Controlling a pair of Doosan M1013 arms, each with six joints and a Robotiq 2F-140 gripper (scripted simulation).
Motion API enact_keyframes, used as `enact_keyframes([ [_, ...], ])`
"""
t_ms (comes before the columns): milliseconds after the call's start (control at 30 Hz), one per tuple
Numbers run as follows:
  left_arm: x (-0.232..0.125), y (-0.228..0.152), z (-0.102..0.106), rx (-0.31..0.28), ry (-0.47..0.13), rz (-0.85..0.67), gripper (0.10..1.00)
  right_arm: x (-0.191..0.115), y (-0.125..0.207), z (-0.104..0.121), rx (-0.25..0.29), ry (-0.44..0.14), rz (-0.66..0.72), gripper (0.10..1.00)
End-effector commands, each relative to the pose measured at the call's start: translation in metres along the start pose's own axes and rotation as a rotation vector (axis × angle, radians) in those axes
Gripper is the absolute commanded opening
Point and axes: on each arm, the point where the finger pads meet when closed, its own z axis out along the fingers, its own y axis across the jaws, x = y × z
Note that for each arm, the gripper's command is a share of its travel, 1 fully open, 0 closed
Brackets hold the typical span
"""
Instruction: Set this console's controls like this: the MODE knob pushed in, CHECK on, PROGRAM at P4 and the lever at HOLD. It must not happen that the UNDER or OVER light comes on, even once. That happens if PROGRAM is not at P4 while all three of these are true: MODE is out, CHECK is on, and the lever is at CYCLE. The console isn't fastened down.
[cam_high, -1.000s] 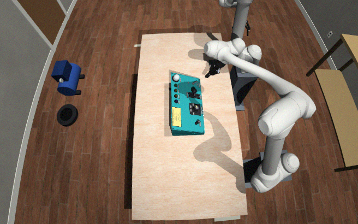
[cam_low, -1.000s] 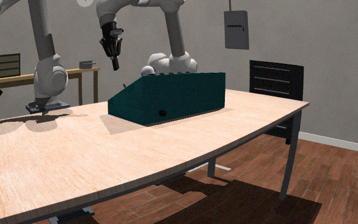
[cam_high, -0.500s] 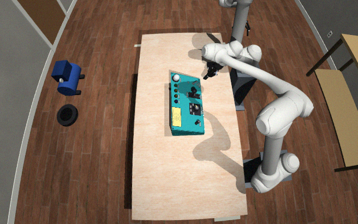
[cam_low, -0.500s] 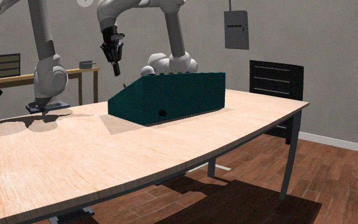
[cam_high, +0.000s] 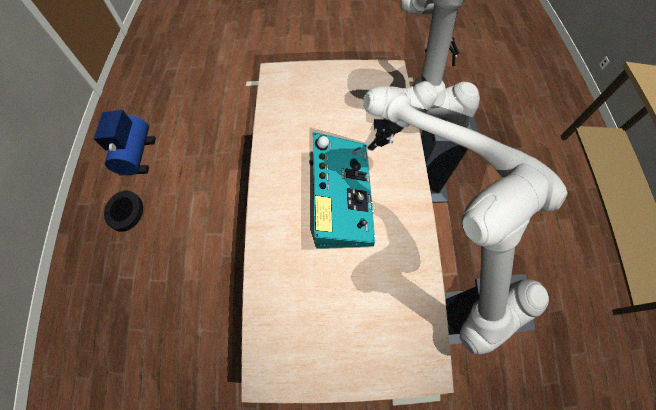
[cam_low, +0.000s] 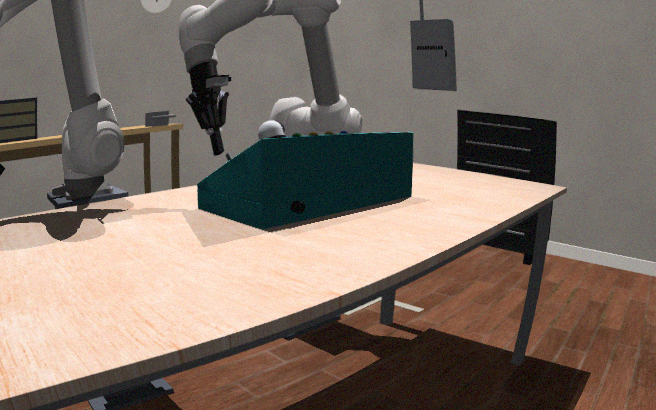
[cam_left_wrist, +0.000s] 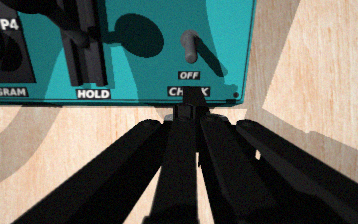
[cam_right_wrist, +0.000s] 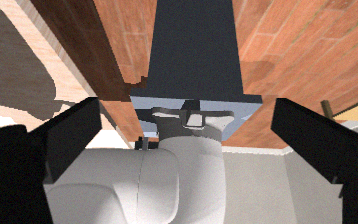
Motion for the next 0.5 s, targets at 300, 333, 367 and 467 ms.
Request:
enact_keyframes([
  [300,0.001,0.001,0.022,-0.002,0.002,-0.001,0.099,0.0,0.0,0.0,0.0,0.001,0.0,1.0],
  [333,0.001,0.001,0.023,-0.002,0.002,-0.001,0.099,0.0,0.0,0.0,0.0,0.001,0.0,1.0],
  [367,0.001,0.001,0.024,-0.002,0.002,-0.001,0.099,0.0,0.0,0.0,0.0,0.001,0.0,1.0],
  [467,0.001,0.001,0.025,-0.002,0.002,-0.001,0.099,0.0,0.0,0.0,0.0,0.001,0.0,1.0],
])
